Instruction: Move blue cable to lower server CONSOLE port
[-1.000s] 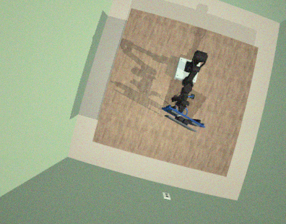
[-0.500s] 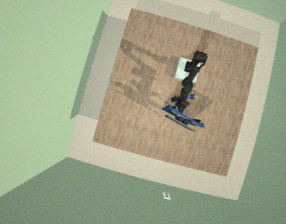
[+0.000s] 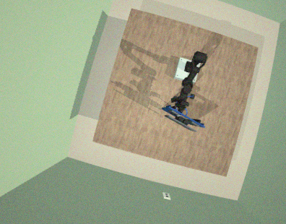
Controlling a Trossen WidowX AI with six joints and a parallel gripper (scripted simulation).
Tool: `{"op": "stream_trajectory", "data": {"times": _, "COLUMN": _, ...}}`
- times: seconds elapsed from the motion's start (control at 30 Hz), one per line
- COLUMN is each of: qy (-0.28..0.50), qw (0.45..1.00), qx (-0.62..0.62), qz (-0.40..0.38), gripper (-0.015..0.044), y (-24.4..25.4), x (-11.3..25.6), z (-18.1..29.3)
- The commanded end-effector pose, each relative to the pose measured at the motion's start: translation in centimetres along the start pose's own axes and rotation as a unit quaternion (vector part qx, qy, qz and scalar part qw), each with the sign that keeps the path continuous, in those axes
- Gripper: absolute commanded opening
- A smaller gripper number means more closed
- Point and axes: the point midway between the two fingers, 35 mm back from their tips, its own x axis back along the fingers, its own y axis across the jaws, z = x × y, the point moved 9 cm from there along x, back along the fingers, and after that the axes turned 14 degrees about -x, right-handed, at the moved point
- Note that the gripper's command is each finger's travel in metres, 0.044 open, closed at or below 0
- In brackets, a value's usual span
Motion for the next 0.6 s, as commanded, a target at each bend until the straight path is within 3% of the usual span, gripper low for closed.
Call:
{"op": "stream_trajectory", "data": {"times": 0.0, "qy": 0.003, "qw": 1.000, "qx": 0.003, "qz": -0.005, "gripper": 0.0000, "y": 0.20, "x": -0.18, "z": 0.02}}
{"op": "stream_trajectory", "data": {"times": 0.57, "qy": 0.003, "qw": 1.000, "qx": 0.003, "qz": -0.006, "gripper": 0.0000, "y": 0.22, "x": -0.50, "z": -0.07}}
